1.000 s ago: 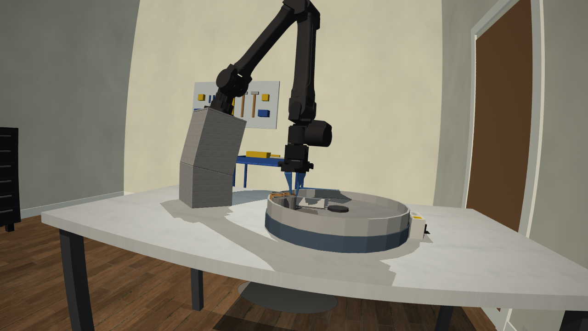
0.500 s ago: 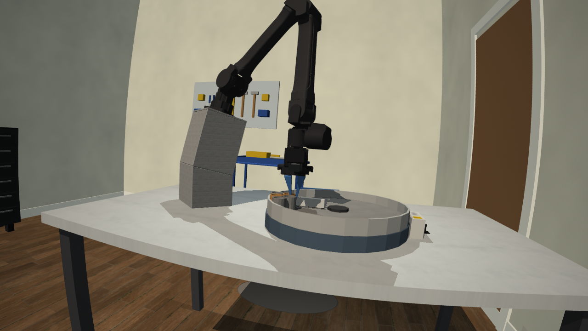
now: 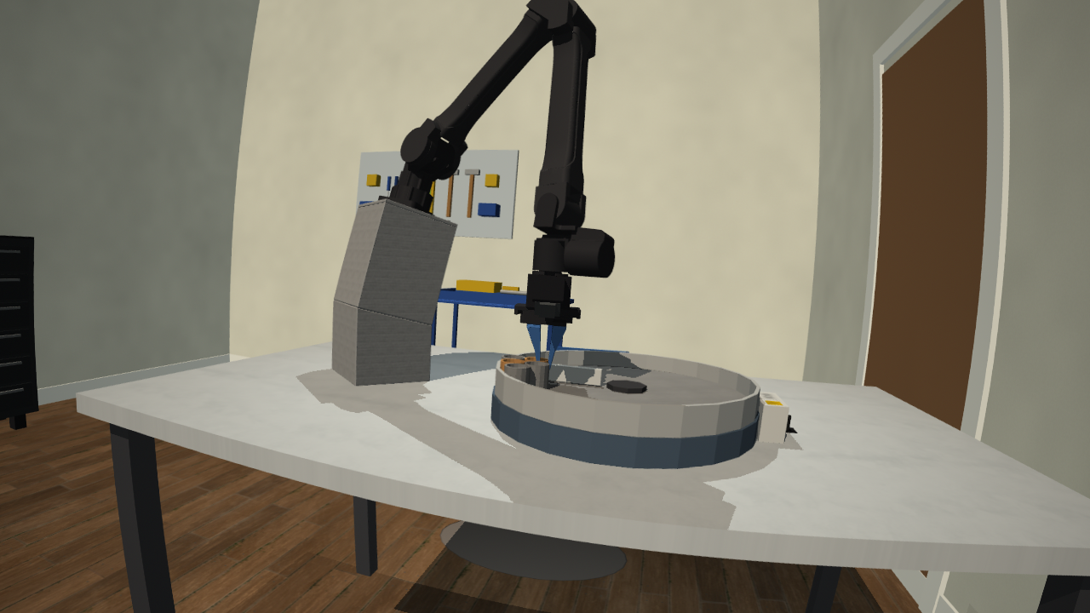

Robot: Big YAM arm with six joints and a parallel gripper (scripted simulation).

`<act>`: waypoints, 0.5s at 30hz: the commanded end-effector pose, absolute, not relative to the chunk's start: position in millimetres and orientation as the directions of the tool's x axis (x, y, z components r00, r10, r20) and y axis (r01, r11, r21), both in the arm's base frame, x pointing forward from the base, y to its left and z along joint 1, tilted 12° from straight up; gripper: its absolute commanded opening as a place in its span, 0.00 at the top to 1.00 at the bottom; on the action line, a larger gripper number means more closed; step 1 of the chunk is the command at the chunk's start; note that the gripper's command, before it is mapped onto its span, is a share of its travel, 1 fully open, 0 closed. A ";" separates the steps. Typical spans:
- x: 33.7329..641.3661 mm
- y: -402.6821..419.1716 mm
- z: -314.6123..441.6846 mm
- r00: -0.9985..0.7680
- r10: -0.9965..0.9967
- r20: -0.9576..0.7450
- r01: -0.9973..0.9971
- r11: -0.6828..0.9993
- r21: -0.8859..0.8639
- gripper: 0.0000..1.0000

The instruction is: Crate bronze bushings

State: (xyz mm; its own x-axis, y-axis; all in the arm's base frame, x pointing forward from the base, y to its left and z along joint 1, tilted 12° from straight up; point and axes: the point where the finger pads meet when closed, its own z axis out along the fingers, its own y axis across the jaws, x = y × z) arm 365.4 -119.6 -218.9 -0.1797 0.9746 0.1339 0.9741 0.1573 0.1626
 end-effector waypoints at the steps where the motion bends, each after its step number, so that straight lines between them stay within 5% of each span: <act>1: 372.5 -121.6 -217.0 -0.176 0.976 0.126 0.973 0.153 0.173 0.86; 13: 372.5 -121.6 -217.0 -0.176 0.976 0.126 0.973 0.153 0.173 0.86; 14: 372.5 -121.6 -217.0 -0.176 0.976 0.126 0.973 0.153 0.173 1.00; 15: 366.5 -119.7 -217.8 -0.176 0.975 0.132 0.975 0.155 0.157 1.00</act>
